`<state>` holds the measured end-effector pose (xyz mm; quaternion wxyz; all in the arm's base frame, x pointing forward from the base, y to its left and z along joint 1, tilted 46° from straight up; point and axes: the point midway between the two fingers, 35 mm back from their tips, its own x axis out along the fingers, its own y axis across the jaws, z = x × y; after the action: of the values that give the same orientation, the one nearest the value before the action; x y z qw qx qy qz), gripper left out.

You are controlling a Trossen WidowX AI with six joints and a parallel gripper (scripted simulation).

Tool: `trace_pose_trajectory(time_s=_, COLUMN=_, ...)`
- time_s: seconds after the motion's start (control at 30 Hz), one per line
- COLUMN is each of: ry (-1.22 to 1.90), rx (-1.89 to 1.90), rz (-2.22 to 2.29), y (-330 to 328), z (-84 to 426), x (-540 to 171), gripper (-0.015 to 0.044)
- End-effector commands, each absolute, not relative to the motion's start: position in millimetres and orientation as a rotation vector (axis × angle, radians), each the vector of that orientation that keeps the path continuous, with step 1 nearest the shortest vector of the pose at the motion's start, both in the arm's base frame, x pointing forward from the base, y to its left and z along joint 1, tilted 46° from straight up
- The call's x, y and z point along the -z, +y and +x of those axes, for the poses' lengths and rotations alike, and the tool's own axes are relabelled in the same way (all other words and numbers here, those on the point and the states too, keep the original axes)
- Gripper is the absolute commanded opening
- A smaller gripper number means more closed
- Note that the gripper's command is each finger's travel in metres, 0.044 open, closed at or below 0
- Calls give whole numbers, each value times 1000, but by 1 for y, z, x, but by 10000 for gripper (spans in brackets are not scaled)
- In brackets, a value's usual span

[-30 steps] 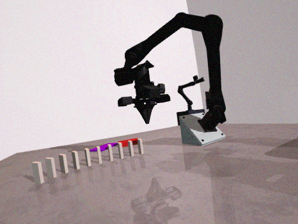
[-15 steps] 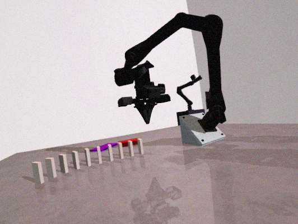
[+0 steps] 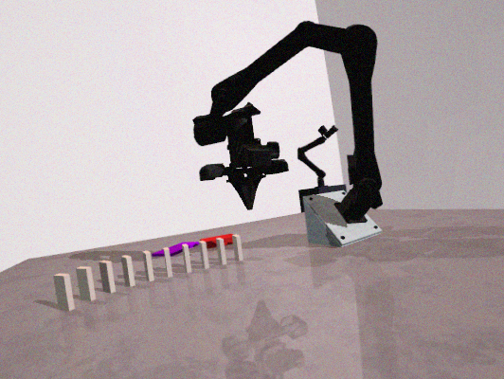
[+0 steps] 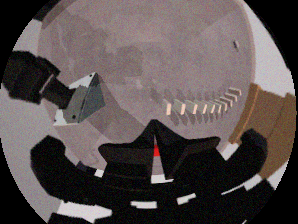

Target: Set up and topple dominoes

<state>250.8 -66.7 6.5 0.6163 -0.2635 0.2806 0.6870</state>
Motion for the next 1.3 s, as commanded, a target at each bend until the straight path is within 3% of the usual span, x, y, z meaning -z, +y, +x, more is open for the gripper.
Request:
trace_pose_trajectory(time_s=0.0, ry=641, rx=-1585, rz=-607, y=-66, z=250, x=-6, gripper=0)
trace_pose_trajectory(time_s=0.33, ry=637, rx=-1585, rz=-606, y=-9, z=243, x=50, gripper=0)
trace_pose_trajectory(time_s=1.27, ry=636, rx=-1584, rz=-608, y=-6, z=281, x=51, gripper=0)
